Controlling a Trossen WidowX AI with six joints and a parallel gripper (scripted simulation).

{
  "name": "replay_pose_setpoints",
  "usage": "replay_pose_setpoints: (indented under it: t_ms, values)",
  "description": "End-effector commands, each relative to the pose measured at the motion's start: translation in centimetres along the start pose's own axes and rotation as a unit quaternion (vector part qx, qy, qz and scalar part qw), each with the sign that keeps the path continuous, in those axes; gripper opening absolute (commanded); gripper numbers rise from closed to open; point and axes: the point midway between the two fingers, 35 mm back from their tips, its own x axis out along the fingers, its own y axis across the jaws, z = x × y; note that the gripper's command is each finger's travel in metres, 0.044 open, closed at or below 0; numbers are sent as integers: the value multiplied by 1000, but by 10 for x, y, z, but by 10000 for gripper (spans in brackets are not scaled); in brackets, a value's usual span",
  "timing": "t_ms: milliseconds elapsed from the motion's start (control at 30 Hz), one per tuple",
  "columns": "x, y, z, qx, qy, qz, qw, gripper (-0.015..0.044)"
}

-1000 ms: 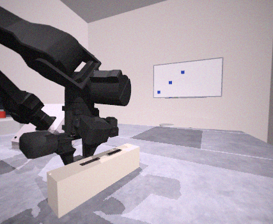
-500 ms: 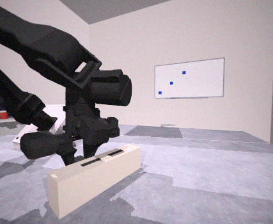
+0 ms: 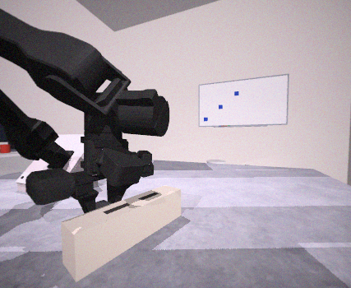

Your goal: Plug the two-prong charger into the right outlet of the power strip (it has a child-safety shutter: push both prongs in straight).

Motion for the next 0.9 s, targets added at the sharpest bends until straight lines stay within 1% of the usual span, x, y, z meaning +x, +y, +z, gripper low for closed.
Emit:
replay_pose_setpoints:
  t_ms: [0,867]
  values:
    - [0,-2,7,10,-11,-1,1000,0]
    - [0,0,0,1,-1,0,1000,0]
